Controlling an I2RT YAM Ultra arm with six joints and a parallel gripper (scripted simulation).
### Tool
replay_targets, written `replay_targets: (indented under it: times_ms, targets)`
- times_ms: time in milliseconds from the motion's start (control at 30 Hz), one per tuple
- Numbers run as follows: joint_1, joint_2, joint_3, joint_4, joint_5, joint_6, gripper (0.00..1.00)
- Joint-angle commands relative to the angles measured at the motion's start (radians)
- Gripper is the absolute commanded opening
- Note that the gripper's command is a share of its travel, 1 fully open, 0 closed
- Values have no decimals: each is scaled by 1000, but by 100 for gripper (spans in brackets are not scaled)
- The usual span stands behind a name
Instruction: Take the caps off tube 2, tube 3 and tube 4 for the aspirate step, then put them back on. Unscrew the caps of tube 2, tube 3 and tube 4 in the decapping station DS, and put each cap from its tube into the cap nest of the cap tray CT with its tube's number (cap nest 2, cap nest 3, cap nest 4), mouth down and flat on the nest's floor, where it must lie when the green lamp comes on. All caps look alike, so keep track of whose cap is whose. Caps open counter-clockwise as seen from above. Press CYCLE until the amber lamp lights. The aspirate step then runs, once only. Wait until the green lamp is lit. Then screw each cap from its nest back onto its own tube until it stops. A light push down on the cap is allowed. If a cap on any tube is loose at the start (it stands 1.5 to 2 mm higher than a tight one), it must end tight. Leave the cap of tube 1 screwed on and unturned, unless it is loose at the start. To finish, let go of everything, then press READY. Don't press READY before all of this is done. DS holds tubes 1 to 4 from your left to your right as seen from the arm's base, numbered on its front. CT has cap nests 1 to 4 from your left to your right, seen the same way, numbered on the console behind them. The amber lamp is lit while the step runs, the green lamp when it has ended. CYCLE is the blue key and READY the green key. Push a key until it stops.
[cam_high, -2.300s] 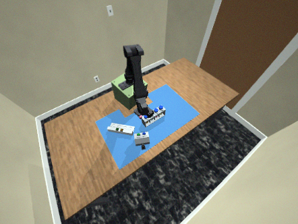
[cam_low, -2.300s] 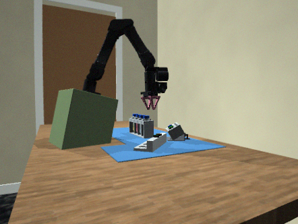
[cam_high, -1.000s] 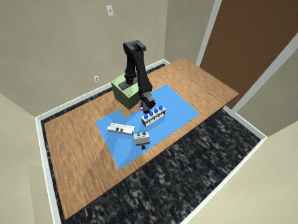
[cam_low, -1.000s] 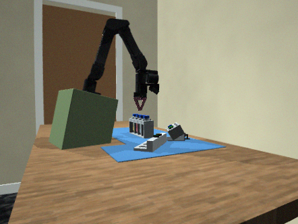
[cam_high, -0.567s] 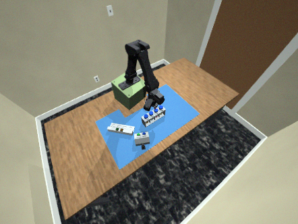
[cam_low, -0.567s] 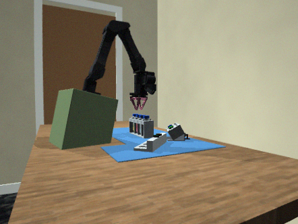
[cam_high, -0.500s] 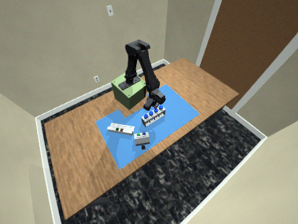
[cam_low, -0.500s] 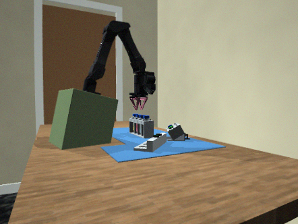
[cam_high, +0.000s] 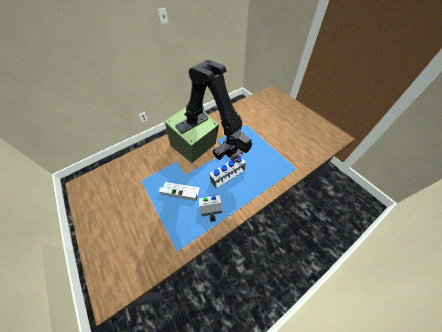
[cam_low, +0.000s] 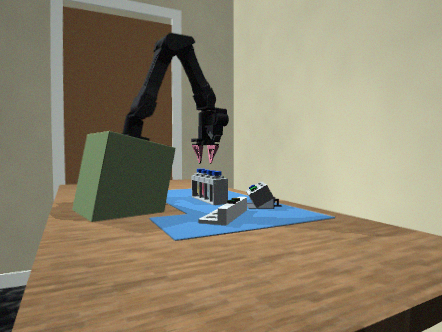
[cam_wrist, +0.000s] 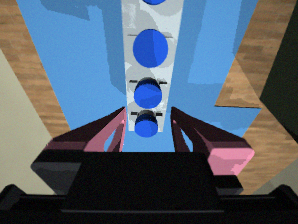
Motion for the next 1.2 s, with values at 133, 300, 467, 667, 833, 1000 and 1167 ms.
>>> replay_targets:
  times_ms: [133, 300, 467, 667, 833, 1000, 1167]
  targets:
    - [0, 55, -11, 76, 9, 24, 49]
    - [0, 85, -17, 112, 9, 24, 49]
    - [0, 93, -18, 122, 9, 24, 49]
    - [0, 93, -18, 121, 9, 24, 49]
    - [0, 100, -19, 129, 9, 24, 49]
    - [-1, 107, -20, 137, 9, 23, 49]
    - [-2, 116, -20, 146, 9, 21, 49]
